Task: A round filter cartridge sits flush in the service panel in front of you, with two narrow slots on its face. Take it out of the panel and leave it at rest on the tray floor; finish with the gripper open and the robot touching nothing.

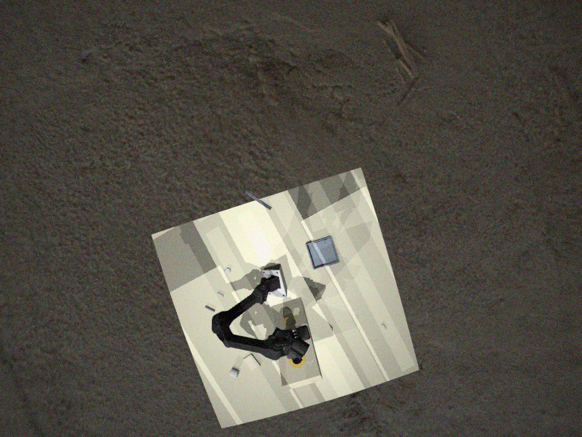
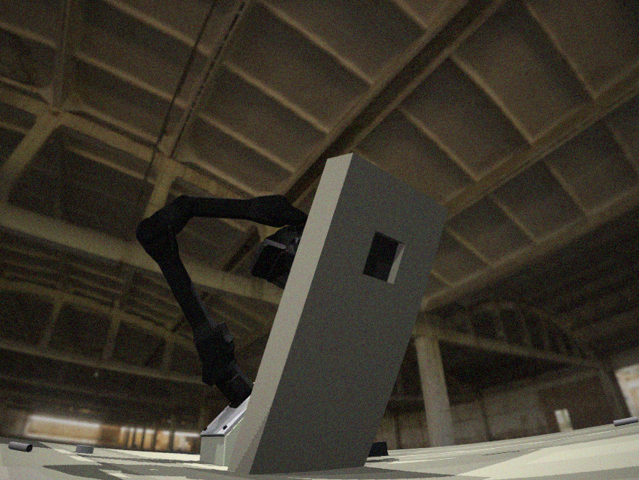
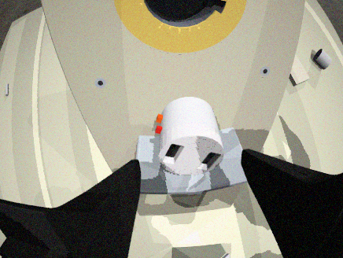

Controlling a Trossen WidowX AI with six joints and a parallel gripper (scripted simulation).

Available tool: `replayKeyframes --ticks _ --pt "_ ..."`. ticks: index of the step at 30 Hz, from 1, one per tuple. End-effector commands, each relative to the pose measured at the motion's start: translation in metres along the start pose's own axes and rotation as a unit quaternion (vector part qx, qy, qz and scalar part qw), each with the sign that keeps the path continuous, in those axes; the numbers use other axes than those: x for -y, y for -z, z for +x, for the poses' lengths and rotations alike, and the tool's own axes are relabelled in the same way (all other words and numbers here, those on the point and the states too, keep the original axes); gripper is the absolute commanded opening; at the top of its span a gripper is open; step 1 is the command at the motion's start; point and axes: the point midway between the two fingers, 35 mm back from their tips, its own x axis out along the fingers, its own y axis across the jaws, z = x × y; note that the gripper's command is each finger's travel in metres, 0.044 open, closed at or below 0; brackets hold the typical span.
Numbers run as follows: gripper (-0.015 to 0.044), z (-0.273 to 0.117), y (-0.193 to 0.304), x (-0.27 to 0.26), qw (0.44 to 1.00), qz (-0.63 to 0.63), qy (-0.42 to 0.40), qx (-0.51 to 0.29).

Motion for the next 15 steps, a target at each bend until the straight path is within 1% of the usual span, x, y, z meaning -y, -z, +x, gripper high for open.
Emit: replayKeyframes --ticks 1,15 --pt "0.0305 0.007 0.001 0.001 1.000 -0.003 0.001 0.000" --pt "0.0305 0.029 0.002 0.002 1.000 -0.003 0.003 0.001"
